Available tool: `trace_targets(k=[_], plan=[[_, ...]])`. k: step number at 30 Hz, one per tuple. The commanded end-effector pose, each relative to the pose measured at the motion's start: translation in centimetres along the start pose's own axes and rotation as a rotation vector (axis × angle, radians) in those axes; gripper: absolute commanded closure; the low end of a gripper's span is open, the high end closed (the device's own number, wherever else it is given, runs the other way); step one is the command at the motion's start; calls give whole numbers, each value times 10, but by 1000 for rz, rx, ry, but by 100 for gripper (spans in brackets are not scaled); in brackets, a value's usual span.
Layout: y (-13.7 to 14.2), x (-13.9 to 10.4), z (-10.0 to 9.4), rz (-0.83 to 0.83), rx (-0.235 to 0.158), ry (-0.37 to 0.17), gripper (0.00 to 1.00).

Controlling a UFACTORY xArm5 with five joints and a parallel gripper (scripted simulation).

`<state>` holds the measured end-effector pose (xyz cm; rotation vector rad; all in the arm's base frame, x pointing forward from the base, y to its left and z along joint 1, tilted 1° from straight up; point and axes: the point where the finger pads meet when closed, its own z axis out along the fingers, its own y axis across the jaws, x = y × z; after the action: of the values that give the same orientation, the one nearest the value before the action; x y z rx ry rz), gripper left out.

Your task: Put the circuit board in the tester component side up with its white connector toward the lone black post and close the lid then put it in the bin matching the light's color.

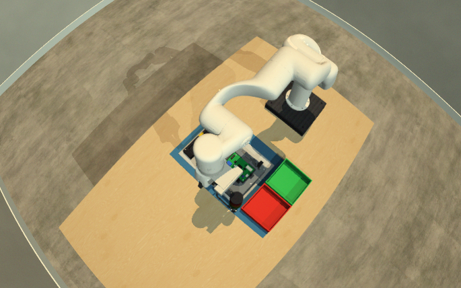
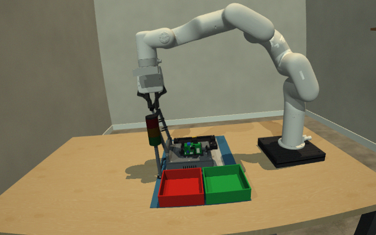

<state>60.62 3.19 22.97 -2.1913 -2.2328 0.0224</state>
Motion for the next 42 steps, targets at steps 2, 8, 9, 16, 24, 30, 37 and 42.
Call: trace_targets(k=[2,8,9,16,24,30,37,42], plan=[[-3,0,-3,0,-4,0,100],[-9,0,-4,0,-4,0,100],[-10,0,-4,0,-4,0,100],[-16,0,-5,0,-4,0,100],[-29,0,-6,0,-4,0,100],[-38,0,-7,0,-4,0,100],[-51,0,-6,0,-4,0,100],[-63,0,-5,0,-4,0,100]])
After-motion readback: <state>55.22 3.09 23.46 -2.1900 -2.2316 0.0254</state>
